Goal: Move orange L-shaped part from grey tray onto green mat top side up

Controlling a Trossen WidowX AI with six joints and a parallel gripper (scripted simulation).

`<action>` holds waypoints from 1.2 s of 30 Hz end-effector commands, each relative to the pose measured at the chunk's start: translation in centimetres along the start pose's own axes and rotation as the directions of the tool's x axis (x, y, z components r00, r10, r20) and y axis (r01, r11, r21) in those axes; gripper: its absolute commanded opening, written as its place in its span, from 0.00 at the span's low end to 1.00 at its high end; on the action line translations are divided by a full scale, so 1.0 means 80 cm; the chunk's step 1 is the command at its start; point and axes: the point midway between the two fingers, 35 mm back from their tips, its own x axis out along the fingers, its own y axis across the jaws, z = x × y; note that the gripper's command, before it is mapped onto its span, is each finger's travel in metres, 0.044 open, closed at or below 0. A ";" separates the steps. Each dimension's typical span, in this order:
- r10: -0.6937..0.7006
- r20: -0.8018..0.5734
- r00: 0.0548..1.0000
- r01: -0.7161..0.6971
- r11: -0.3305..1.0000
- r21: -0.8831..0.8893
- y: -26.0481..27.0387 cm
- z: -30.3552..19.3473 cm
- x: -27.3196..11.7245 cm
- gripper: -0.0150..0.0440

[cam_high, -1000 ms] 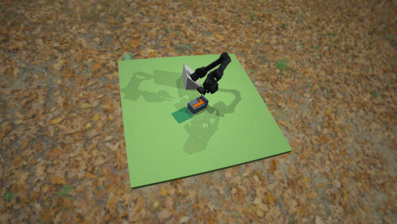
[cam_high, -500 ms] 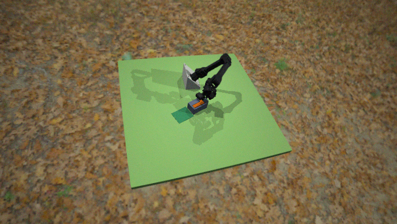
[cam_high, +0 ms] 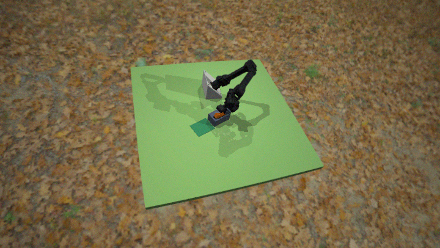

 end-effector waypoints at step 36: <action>0.000 -0.004 1.000 0.000 1.000 0.009 0.007 0.002 -0.037 0.56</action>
